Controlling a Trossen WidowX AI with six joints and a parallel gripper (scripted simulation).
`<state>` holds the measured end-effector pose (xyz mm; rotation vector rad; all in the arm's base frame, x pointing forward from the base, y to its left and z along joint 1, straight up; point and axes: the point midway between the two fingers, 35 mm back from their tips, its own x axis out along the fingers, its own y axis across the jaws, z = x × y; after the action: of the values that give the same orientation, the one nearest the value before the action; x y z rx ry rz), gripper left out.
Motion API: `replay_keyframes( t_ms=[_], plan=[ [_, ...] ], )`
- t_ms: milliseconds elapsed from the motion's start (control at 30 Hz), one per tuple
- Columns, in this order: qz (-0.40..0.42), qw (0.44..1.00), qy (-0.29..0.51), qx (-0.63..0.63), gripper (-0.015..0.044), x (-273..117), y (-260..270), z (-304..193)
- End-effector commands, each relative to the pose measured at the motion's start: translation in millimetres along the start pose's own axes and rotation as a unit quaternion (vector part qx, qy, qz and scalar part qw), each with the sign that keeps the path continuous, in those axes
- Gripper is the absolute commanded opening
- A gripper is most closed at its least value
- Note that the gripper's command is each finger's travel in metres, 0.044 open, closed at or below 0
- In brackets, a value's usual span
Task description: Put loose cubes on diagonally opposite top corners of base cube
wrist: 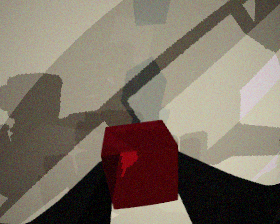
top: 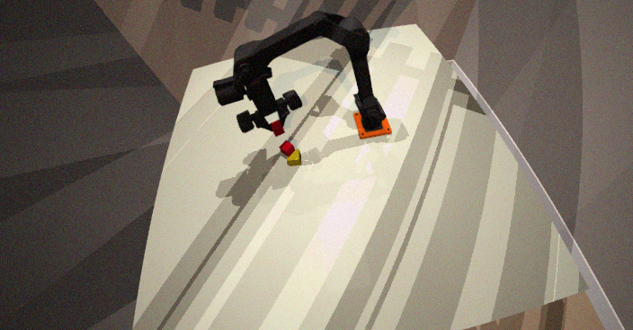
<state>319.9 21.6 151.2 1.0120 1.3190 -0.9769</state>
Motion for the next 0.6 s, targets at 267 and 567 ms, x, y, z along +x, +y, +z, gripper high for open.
replay_keyframes(
  t_ms=[267,567],
  plan=[
    [0.003,0.995,-0.001,-0.099,0.0105,1,-6,-39],
    [0.003,0.986,0.000,-0.168,0.0105,3,-13,-66]
  ],
)
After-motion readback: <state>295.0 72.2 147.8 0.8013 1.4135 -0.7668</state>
